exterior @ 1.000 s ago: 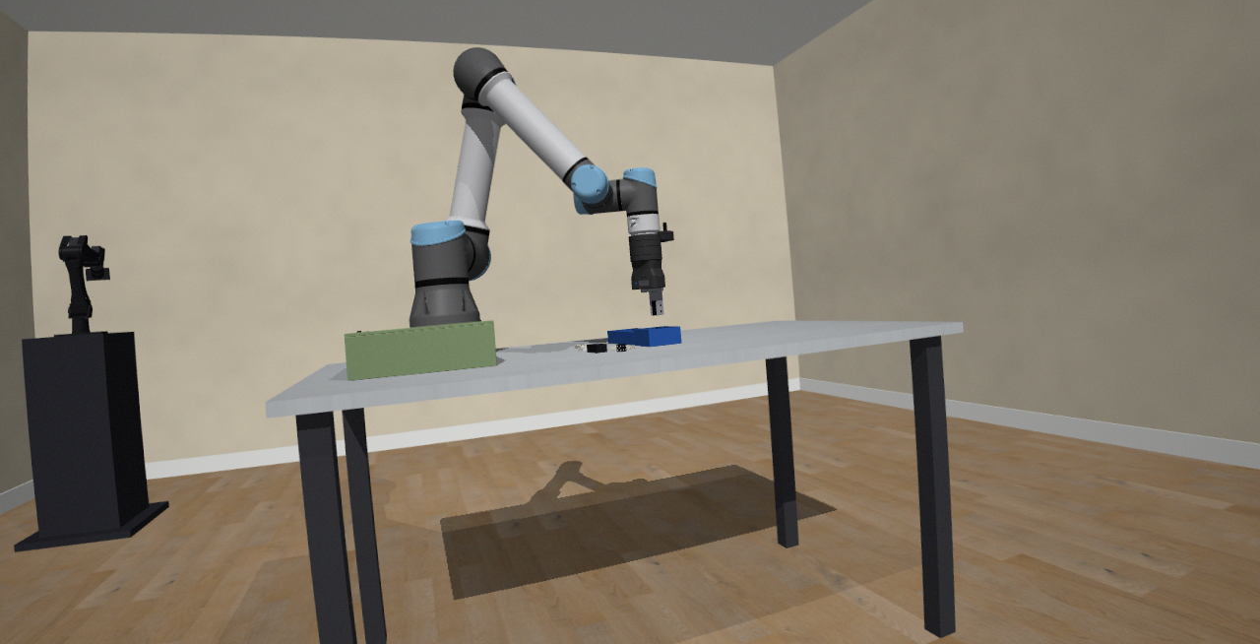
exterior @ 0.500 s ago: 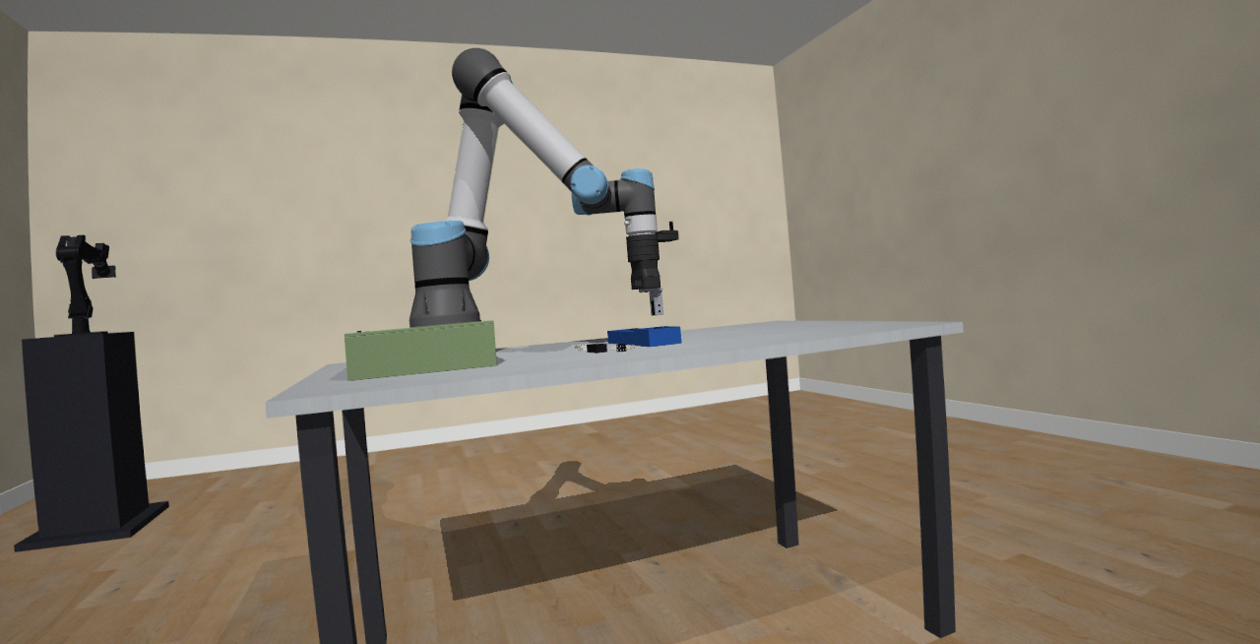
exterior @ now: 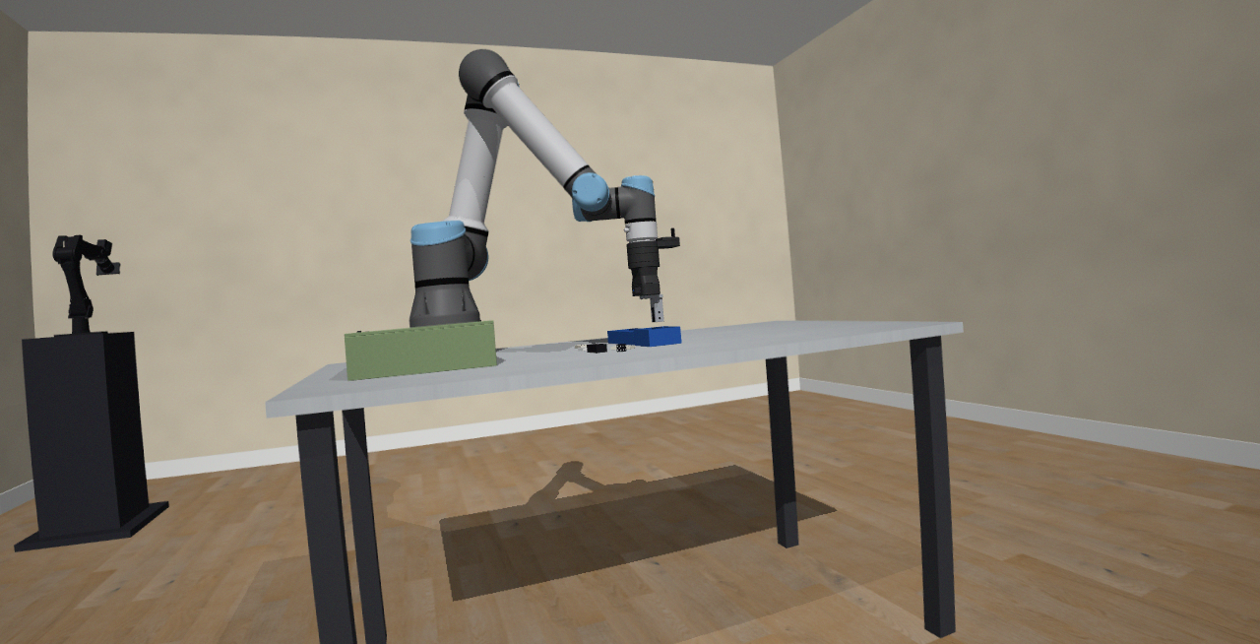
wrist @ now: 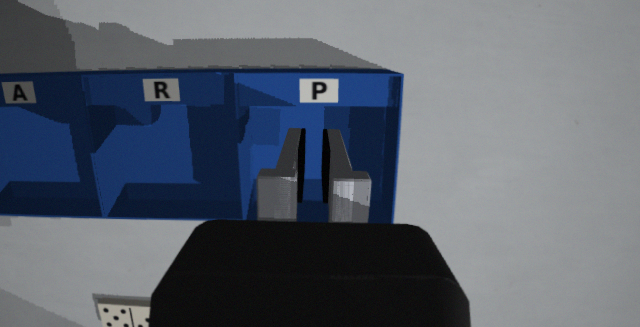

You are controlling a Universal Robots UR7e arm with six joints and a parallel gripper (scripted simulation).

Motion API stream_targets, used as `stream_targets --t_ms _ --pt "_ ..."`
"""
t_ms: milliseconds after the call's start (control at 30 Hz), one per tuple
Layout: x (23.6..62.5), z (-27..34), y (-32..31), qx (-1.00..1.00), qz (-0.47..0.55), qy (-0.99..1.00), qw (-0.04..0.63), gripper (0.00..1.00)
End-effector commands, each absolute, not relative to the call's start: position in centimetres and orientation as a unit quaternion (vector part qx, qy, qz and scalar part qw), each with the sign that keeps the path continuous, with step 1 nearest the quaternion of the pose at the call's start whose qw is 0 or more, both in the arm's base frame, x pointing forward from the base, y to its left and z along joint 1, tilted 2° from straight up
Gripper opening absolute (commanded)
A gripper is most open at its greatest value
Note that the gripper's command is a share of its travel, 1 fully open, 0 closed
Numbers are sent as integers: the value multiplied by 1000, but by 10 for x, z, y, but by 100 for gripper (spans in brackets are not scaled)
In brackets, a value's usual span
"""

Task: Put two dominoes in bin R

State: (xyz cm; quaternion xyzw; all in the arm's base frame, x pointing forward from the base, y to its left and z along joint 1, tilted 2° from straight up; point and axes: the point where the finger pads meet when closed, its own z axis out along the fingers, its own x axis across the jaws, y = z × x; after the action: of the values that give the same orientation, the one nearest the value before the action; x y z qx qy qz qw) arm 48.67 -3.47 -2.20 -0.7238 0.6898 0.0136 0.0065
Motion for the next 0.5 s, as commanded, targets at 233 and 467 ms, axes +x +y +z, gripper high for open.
stream_targets --t_ms 233,467 --pt "487 -51 -34 -723 13 690 7 31" --pt "487 -58 -34 -723 13 690 7 31"
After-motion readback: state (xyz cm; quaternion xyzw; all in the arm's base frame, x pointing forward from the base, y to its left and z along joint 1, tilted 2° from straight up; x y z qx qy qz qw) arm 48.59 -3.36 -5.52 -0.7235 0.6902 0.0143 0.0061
